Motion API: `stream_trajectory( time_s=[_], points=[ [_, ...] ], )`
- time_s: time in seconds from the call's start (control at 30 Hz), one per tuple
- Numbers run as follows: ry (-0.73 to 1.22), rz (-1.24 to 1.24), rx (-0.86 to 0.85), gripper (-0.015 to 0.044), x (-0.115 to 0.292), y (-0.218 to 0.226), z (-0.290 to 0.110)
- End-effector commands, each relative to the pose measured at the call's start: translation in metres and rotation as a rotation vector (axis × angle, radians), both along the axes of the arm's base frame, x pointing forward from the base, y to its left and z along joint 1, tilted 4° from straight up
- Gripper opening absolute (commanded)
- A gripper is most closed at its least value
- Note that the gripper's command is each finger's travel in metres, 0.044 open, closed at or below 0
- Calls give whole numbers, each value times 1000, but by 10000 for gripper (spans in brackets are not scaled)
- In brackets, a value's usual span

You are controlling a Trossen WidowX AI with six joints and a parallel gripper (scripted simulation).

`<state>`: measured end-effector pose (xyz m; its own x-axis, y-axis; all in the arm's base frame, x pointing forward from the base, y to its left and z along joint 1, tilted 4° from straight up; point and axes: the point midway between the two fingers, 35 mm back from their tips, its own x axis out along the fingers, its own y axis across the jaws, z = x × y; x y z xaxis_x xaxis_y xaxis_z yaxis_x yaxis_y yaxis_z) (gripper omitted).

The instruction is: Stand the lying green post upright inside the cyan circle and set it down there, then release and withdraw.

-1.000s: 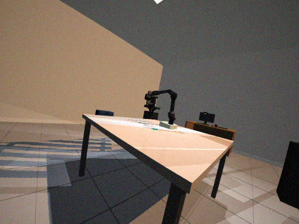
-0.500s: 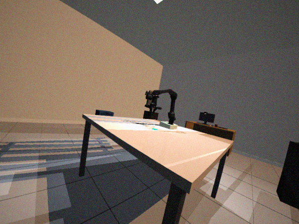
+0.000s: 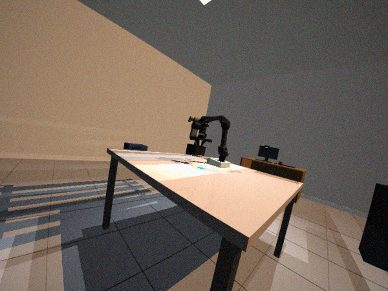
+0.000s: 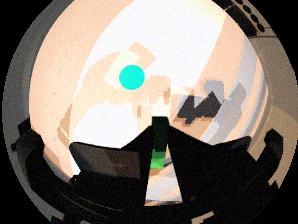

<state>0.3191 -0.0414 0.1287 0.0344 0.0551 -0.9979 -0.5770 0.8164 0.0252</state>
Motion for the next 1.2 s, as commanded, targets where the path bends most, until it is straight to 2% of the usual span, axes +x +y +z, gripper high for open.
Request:
stream_trajectory(
  time_s=[0.0,0.6,1.17],
  points=[
    [-1,28,5,23,4,13,2],
    [-12,179,9,23,15,70,9],
    [-87,128,69,23,31,73,-3]
  ],
)
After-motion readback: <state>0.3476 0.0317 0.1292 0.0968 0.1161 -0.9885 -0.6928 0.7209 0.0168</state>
